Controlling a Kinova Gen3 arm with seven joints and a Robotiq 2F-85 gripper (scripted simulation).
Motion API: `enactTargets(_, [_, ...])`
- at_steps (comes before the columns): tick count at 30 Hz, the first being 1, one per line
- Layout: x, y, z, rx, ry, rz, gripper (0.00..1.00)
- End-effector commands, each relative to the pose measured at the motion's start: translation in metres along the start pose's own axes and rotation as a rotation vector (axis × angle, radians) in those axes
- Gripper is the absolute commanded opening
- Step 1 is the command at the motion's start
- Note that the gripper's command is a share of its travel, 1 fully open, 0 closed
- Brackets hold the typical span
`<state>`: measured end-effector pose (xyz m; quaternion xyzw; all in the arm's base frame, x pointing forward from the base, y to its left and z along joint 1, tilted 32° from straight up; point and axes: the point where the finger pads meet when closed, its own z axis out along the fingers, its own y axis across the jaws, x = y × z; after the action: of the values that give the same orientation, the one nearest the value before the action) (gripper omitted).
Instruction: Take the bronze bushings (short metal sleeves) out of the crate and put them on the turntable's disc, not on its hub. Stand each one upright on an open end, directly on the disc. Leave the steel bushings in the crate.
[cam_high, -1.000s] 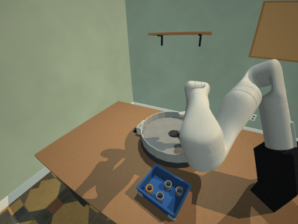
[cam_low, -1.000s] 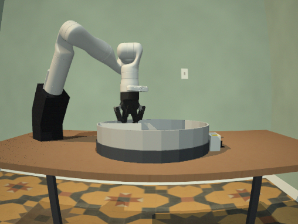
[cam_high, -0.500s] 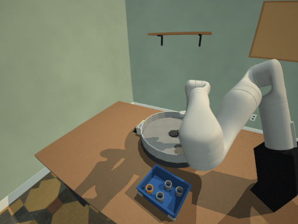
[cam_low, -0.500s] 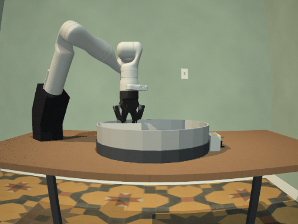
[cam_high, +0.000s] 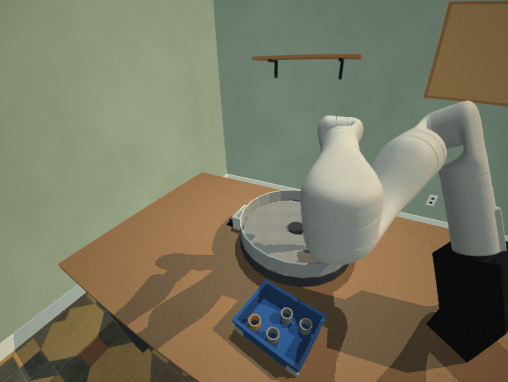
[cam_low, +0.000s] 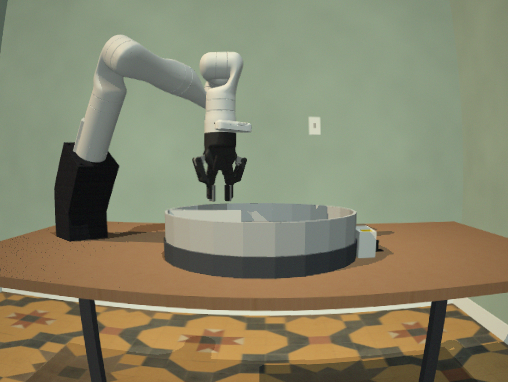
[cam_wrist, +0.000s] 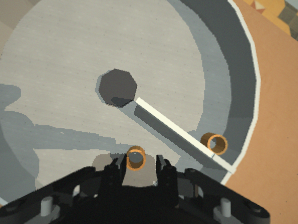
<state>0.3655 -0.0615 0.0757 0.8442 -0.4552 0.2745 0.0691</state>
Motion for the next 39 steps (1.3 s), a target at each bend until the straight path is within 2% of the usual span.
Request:
enactTargets(1, [-0.0018, -0.0034, -0.0099, 0.010, -0.007, -0.009, 0.40])
enactTargets(5, [-0.0006, -0.0025, -0.0143, 0.008, -0.003, -0.009, 0.40])
enactTargets(39, [-0.0016, -0.0026, -0.0133, 0.009, -0.006, -0.008, 0.40])
